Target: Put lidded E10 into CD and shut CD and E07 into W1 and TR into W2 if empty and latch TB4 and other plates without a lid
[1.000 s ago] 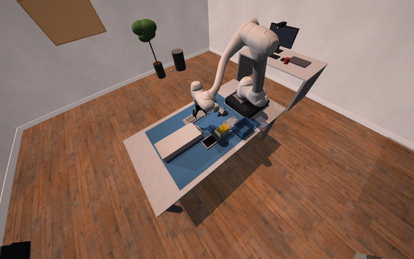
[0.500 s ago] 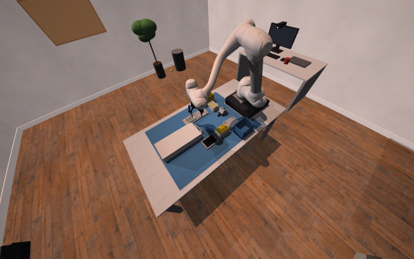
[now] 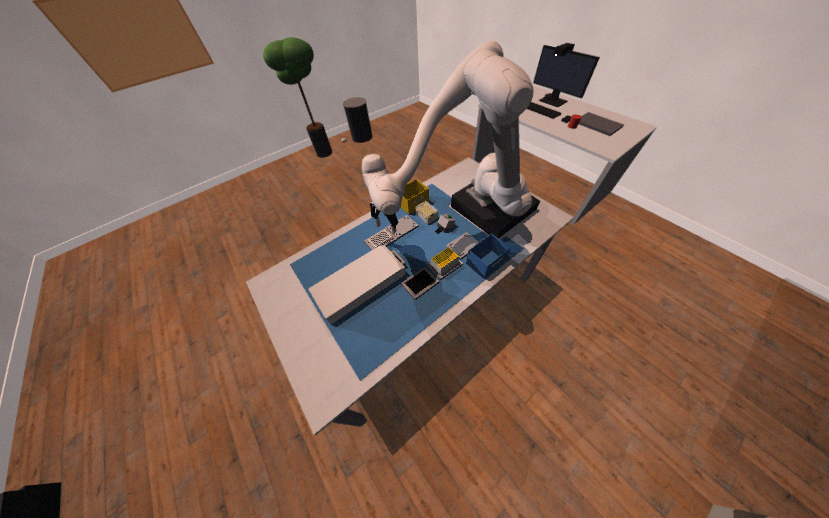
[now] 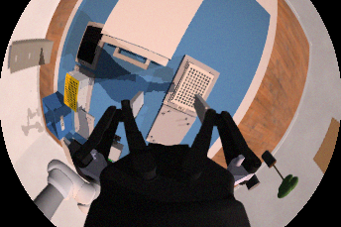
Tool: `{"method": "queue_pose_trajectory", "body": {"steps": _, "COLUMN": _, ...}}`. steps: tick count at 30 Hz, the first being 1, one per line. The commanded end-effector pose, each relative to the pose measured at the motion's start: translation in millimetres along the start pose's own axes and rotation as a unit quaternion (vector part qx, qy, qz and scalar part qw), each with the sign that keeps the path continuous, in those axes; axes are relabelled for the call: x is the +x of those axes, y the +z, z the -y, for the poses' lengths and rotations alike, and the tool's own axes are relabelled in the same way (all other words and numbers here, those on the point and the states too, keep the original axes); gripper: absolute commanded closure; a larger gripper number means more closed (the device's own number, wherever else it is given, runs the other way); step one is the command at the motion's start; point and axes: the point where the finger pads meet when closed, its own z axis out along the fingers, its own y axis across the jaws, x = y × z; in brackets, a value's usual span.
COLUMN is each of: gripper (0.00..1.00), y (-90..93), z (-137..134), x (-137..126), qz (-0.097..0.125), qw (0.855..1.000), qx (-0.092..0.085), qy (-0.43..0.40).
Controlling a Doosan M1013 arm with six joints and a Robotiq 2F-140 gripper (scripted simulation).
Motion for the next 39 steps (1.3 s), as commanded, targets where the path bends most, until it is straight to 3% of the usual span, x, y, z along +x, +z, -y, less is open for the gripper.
{"method": "queue_pose_trajectory", "body": {"steps": 1, "gripper": 0.34, "y": -1.6, "z": -18, "x": 0, "qz": 0.003, "qw": 0.997, "qx": -0.002, "qy": 0.080}}
{"method": "queue_pose_trajectory", "body": {"steps": 10, "gripper": 0.34, "y": -3.9, "z": -46, "x": -1, "qz": 0.003, "qw": 0.982, "qx": -0.003, "qy": 0.186}}
{"method": "queue_pose_trajectory", "body": {"steps": 16, "gripper": 0.34, "y": -5.8, "z": -69, "x": -2, "qz": 0.003, "qw": 0.982, "qx": -0.003, "qy": 0.186}}
{"method": "queue_pose_trajectory", "body": {"steps": 27, "gripper": 0.34, "y": -5.8, "z": -69, "x": -2, "qz": 0.003, "qw": 0.982, "qx": -0.003, "qy": 0.186}}
{"method": "queue_pose_trajectory", "body": {"steps": 39, "gripper": 0.34, "y": 7.5, "z": -69, "x": -2, "qz": 0.003, "qw": 0.982, "qx": -0.003, "qy": 0.186}}
